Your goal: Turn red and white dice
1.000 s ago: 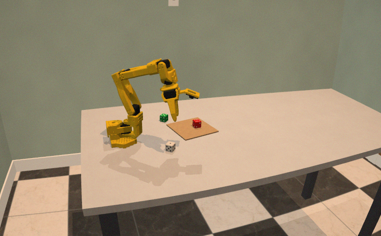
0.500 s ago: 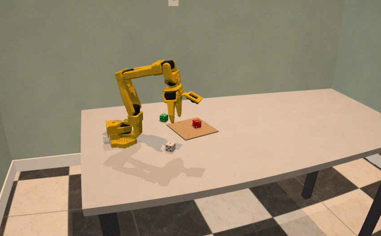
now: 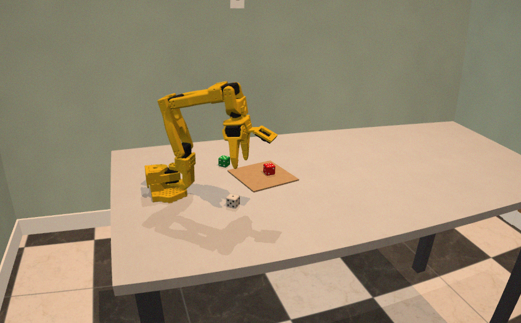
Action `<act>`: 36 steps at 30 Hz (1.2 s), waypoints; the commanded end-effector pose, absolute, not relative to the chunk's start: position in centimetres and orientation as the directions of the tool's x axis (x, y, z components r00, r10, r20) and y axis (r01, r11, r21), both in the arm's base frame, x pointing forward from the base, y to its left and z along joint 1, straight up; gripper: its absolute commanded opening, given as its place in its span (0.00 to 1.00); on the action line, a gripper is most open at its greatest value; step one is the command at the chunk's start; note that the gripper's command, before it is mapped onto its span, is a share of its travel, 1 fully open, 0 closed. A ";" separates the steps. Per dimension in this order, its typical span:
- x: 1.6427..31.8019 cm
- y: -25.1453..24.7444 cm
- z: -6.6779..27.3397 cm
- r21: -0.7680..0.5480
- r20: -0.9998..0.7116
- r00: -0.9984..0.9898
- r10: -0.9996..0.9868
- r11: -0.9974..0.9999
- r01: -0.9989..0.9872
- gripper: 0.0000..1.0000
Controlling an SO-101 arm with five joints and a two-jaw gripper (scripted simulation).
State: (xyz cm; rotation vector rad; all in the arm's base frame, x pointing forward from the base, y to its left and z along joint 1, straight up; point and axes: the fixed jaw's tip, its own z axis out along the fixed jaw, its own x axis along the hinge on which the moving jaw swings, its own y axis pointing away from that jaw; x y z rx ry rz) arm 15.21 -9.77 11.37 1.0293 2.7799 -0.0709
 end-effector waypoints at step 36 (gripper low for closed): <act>14.3 -8.7 4.6 -0.031 0.281 -0.730 0.623 0.766 0.642 0.31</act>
